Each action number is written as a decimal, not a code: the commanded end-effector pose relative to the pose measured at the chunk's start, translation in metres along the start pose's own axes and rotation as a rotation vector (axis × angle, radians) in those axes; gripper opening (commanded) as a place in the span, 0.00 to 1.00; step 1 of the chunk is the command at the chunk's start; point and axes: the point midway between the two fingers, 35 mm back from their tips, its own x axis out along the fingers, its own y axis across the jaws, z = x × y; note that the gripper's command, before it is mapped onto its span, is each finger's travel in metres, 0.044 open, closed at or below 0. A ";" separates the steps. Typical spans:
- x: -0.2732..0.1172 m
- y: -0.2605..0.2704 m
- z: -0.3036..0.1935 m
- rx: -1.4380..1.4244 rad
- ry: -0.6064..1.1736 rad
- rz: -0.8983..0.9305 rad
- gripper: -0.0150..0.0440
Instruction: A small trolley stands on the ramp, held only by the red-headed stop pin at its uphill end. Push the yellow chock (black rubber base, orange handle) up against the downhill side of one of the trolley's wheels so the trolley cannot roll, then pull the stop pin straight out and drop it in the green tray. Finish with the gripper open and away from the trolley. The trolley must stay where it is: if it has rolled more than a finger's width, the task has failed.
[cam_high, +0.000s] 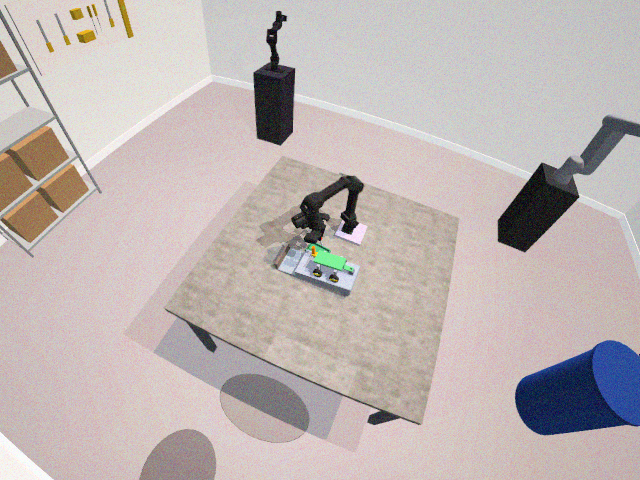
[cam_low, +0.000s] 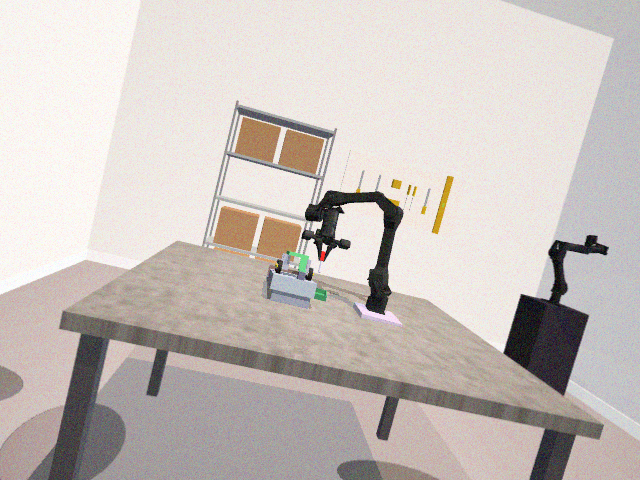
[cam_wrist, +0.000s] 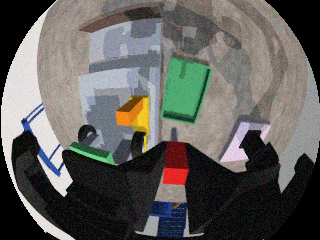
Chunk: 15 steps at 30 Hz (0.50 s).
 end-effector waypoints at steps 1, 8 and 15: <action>0.000 0.000 0.008 -0.007 0.000 -0.004 0.25; 0.000 0.000 0.007 0.126 -0.024 0.007 0.25; 0.000 -0.001 0.006 0.346 -0.059 0.033 0.25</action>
